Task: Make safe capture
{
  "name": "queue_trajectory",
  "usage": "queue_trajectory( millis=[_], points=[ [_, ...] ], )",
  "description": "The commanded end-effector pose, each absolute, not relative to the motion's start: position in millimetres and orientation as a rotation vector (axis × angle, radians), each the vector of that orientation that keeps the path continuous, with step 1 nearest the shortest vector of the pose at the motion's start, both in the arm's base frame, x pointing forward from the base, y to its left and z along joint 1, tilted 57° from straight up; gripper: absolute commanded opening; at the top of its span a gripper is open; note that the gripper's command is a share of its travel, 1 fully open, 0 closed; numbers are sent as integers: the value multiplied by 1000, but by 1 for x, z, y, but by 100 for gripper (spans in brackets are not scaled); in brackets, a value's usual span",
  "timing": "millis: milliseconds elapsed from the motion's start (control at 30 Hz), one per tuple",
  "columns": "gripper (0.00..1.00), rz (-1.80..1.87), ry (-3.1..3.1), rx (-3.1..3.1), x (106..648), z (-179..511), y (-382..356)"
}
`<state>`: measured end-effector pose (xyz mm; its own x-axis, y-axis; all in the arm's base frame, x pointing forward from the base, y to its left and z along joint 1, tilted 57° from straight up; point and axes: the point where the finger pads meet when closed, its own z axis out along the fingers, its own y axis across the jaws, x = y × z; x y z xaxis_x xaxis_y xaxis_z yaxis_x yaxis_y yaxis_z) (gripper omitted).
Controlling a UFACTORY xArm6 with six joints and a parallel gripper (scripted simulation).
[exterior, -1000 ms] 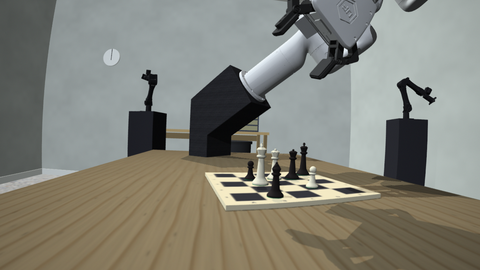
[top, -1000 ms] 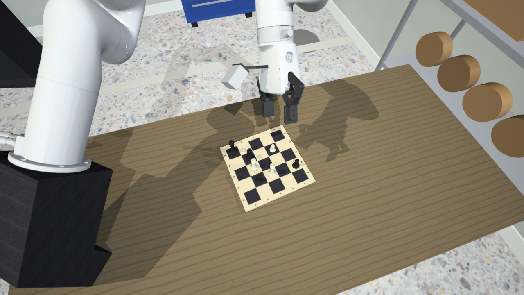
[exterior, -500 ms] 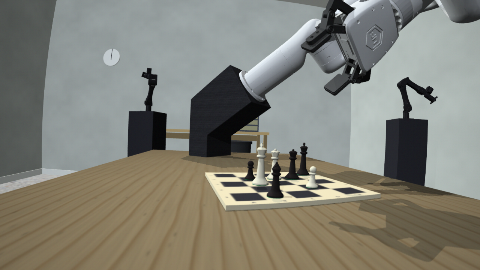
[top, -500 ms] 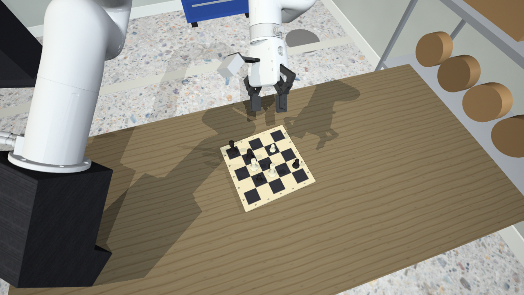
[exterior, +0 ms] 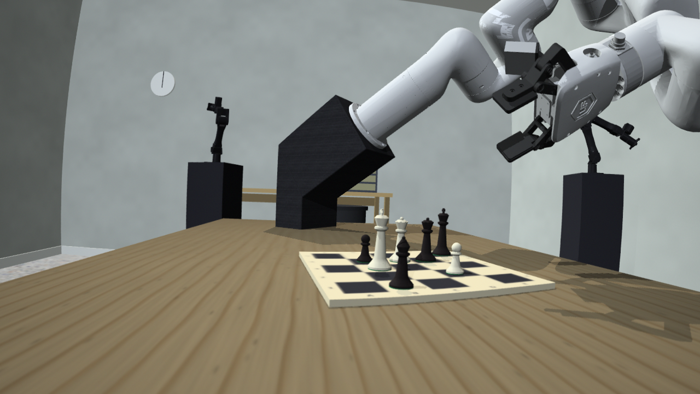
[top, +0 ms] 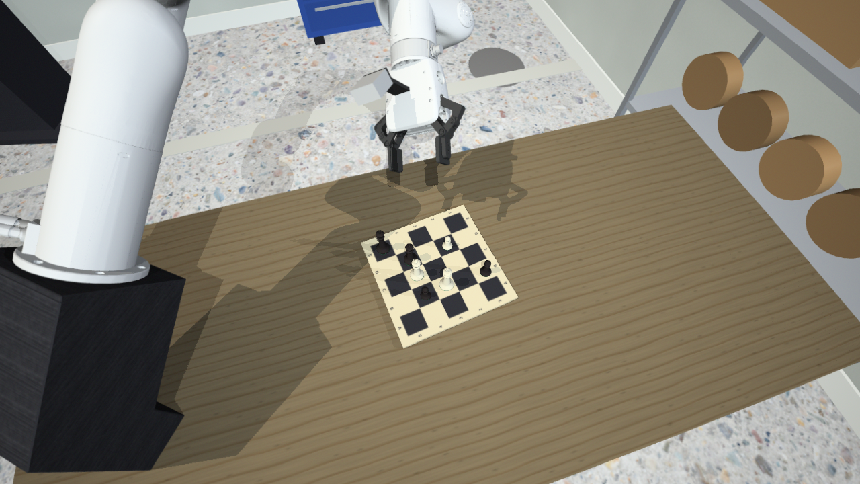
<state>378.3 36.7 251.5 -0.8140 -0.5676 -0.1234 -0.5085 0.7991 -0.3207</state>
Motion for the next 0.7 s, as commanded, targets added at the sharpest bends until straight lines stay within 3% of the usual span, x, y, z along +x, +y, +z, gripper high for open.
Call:
queue_trajectory(
  millis=[0, 400, 667],
  points=[
    [100, -597, 2767, -985, 369, 259, 63],
    [100, -985, 2648, -1436, 346, 276, 134],
    [100, -1040, 2622, -1496, 342, 279, 144]
  ],
)
